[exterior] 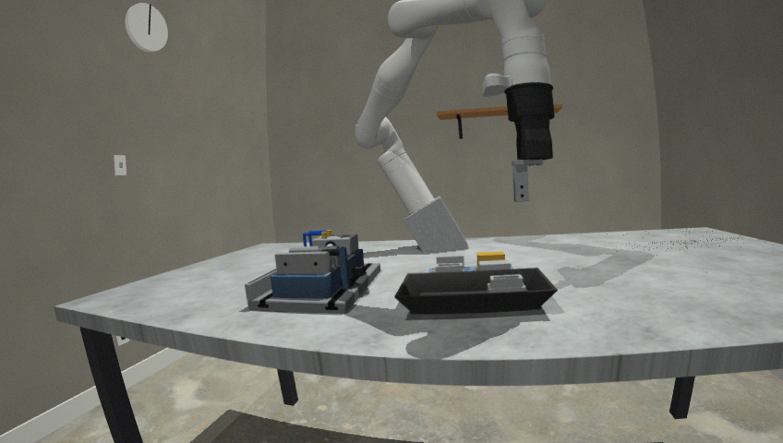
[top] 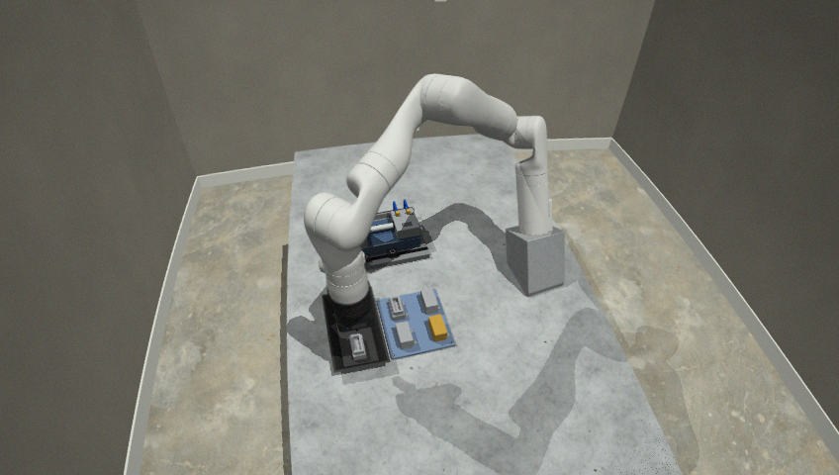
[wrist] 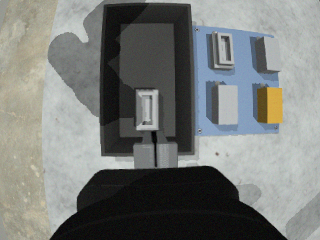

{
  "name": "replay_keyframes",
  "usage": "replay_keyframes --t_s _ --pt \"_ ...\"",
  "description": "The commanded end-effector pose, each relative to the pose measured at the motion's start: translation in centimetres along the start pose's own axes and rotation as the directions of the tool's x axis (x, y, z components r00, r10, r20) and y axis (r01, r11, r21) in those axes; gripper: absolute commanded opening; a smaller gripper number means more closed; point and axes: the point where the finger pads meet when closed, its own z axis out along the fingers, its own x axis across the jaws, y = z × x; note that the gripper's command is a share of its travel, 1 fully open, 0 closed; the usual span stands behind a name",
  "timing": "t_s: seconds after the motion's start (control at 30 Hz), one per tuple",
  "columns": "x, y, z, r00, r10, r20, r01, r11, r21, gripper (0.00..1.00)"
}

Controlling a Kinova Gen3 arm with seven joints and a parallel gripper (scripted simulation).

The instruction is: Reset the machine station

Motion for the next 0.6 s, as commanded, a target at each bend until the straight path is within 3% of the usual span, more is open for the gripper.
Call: replay_keyframes --t_s 0.0,0.57 --pt "-0.19 0.16 -0.85 1.0 0.0 0.007 0.0 1.0 -0.006 0.0" --pt "-0.27 -0.22 -1.47 1.0 0.0 0.008 0.0 1.0 -0.006 0.0"
